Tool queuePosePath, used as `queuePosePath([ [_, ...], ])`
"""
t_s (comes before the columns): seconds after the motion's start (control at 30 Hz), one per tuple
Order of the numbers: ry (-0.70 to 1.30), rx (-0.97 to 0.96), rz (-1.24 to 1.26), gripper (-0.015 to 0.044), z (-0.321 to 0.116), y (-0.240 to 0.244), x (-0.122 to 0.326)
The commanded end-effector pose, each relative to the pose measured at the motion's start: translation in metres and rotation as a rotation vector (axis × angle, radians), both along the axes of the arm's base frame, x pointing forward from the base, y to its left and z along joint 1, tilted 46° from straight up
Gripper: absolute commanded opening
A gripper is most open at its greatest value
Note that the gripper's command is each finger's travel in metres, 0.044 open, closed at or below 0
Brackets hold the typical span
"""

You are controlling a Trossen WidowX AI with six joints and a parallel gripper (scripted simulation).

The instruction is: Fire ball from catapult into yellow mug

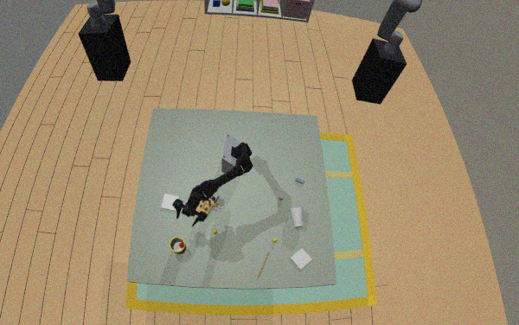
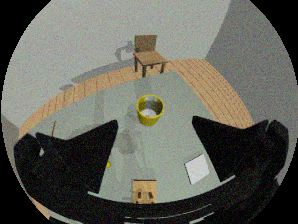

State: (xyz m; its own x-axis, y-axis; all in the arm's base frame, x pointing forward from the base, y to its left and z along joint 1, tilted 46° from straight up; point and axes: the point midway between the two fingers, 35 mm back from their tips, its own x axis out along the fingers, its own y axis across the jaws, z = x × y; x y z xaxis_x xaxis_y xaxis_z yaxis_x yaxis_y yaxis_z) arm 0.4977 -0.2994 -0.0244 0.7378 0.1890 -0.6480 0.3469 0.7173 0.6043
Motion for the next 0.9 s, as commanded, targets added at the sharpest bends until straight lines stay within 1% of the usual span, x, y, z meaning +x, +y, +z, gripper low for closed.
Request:
queuePosePath([
  [0.0, -0.043, 0.068, -0.064, 0.044, -0.0017, -0.016, 0.0023],
  [0.87, -0.049, 0.075, -0.074, 0.044, -0.0013, -0.0193, 0.0022],
])
